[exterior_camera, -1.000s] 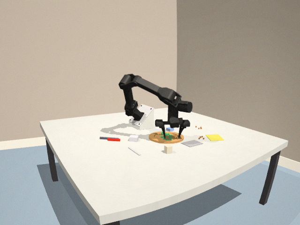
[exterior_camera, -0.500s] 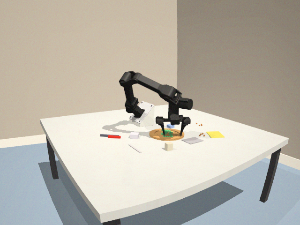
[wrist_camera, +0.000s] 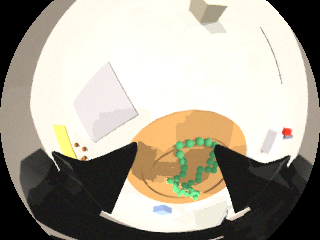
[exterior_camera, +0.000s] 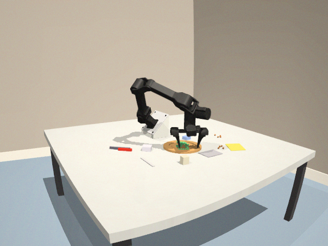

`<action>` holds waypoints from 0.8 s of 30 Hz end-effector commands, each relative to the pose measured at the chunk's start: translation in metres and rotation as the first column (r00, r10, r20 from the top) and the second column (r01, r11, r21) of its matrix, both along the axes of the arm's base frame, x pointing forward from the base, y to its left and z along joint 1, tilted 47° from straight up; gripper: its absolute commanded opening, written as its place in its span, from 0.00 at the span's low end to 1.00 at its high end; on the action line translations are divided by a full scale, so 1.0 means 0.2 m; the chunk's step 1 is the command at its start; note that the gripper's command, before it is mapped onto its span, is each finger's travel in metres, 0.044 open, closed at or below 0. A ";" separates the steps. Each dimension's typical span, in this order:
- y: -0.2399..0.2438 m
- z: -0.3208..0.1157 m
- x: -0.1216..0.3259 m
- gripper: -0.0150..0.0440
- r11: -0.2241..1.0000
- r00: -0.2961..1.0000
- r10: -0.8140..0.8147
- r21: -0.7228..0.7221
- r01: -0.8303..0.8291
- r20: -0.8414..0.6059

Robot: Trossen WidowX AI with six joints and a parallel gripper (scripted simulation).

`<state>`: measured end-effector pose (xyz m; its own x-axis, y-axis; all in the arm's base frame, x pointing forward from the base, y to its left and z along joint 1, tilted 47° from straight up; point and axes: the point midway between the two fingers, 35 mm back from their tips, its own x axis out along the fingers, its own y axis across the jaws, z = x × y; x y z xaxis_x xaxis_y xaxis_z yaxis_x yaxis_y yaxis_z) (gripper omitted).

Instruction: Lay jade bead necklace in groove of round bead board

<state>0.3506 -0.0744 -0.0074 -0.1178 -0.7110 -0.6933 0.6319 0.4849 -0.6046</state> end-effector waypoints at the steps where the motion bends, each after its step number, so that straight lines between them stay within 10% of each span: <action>1: 0.00 0.00 0.00 1.00 1.000 1.000 0.001 0.000 -0.001 0.000; 15: 0.04 0.24 -0.16 0.47 0.998 0.997 -0.061 -0.013 0.062 0.056; 24: 0.02 0.20 -0.16 0.46 0.998 0.997 -0.058 -0.014 0.059 0.060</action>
<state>0.3173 -0.0733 0.0322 -0.1248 -0.7141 -0.6889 0.6927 0.4344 -0.5757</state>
